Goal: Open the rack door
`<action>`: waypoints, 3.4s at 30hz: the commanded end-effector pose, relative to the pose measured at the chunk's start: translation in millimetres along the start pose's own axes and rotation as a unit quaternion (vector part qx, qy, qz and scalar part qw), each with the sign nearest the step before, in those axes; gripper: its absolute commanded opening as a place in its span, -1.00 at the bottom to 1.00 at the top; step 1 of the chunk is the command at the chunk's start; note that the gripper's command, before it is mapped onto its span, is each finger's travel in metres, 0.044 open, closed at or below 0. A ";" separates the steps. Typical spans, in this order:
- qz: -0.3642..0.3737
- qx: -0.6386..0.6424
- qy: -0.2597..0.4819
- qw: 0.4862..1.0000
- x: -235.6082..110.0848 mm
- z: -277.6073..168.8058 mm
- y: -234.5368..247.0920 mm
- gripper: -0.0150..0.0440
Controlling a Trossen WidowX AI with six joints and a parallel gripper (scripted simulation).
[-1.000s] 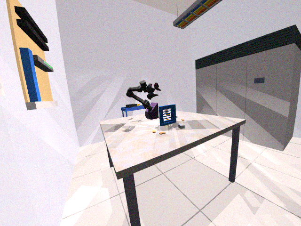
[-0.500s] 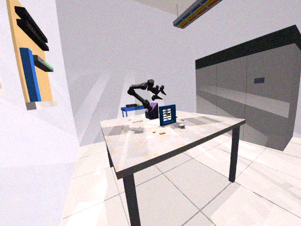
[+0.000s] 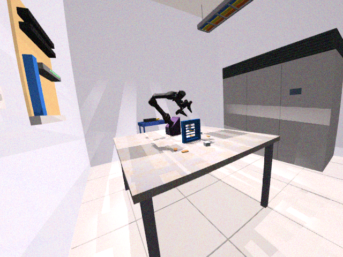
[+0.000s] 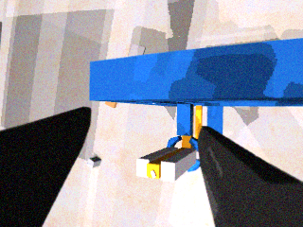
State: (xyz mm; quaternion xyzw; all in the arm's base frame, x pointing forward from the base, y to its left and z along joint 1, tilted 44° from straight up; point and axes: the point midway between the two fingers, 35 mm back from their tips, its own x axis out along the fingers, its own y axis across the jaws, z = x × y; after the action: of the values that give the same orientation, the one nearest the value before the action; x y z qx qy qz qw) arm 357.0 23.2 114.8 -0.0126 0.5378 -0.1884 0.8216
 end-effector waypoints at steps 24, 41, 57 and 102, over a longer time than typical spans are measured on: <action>-0.226 -0.116 0.178 0.951 28.9 -46.0 12.2 0.48; -0.236 -0.124 0.186 0.946 42.3 -52.0 6.0 0.48; -0.236 -0.124 0.186 0.946 63.0 -58.5 -6.1 0.48; -0.237 -0.138 0.187 0.943 86.6 -67.3 -22.6 -0.44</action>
State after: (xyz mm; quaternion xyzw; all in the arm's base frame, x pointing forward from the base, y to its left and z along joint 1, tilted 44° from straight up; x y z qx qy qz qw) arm 322.0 -12.5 16.4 -0.2069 0.6783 -0.3104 0.6331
